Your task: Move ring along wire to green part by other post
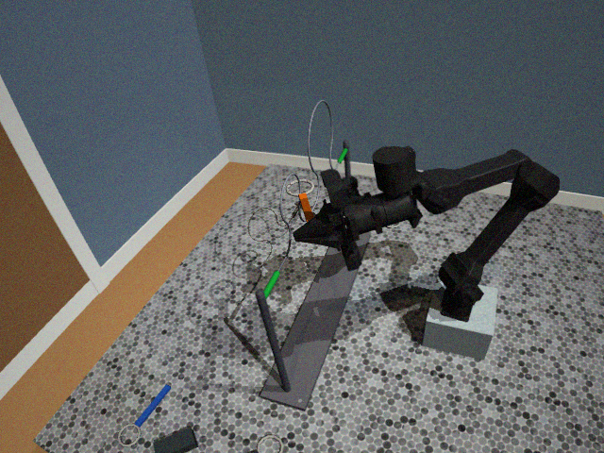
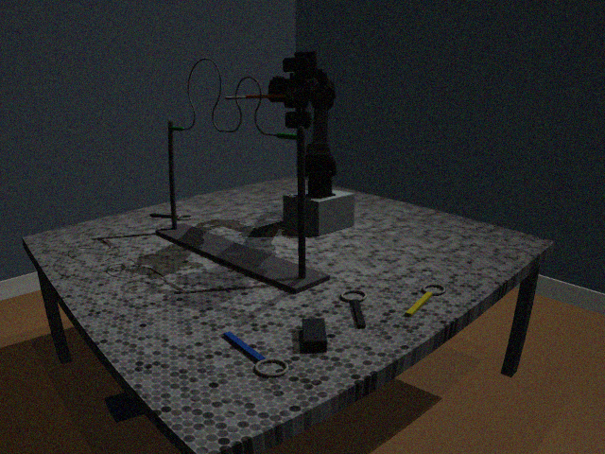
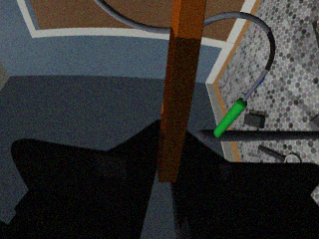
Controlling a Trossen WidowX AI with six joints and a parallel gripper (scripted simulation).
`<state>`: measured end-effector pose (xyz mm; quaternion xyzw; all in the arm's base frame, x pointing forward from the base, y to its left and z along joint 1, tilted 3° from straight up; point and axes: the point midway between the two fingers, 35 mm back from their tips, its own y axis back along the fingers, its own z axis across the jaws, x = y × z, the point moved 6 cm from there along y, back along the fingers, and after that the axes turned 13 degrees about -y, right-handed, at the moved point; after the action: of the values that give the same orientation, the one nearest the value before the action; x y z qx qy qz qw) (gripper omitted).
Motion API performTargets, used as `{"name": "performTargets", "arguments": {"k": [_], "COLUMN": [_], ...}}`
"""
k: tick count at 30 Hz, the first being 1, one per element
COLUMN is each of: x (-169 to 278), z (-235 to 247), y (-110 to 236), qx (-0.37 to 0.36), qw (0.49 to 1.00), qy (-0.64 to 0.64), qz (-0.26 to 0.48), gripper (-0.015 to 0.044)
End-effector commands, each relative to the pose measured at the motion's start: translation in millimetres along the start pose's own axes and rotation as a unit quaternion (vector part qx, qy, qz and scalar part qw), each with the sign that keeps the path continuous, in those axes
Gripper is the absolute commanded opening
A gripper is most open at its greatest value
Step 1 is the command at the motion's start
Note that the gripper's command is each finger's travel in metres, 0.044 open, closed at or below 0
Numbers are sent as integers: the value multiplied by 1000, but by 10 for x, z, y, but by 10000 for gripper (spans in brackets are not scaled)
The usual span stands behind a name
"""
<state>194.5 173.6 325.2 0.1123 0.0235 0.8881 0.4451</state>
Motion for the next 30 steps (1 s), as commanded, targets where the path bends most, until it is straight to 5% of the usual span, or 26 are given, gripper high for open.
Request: {"name": "performTargets", "arguments": {"k": [1,30], "x": [3,-38], "z": [25,-132], "y": [1,-19], "qx": [4,81], "qw": [1000,981], "qy": [20,168], "qz": [-6,-44], "gripper": [-150,-150]}}
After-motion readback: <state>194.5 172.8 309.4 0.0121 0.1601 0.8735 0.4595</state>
